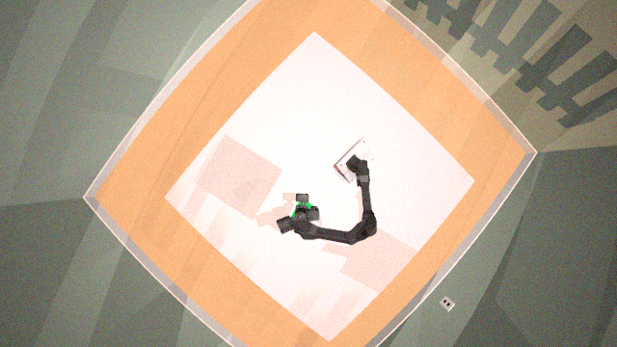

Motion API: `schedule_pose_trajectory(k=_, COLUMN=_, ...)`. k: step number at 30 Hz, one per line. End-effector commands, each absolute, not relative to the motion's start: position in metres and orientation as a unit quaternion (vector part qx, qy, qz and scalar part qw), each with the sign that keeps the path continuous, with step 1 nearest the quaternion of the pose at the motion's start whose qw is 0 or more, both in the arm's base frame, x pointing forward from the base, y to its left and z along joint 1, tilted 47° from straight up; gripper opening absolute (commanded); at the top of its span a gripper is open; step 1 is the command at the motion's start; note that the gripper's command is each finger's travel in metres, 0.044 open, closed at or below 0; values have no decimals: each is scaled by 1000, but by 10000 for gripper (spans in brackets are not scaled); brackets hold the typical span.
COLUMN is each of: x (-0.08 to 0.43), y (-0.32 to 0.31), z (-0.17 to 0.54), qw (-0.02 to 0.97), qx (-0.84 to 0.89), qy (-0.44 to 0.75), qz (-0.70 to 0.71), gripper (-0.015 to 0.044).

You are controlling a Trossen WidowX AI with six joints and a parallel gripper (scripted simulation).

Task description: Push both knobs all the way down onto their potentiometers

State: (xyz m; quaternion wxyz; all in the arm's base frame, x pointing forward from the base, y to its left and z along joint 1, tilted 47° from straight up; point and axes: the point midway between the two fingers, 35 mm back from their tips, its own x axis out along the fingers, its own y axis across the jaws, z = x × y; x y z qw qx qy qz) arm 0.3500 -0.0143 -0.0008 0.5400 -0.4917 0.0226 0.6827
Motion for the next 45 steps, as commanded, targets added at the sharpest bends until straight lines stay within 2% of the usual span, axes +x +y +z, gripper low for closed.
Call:
schedule_pose_trajectory(k=1, x=351, y=-5, z=-7, qw=536, qx=-490, qy=16, qz=688, gripper=0)
schedule_pose_trajectory(k=45, x=352, y=-2, z=-10, qw=536, qx=-490, qy=16, qz=688, gripper=0)
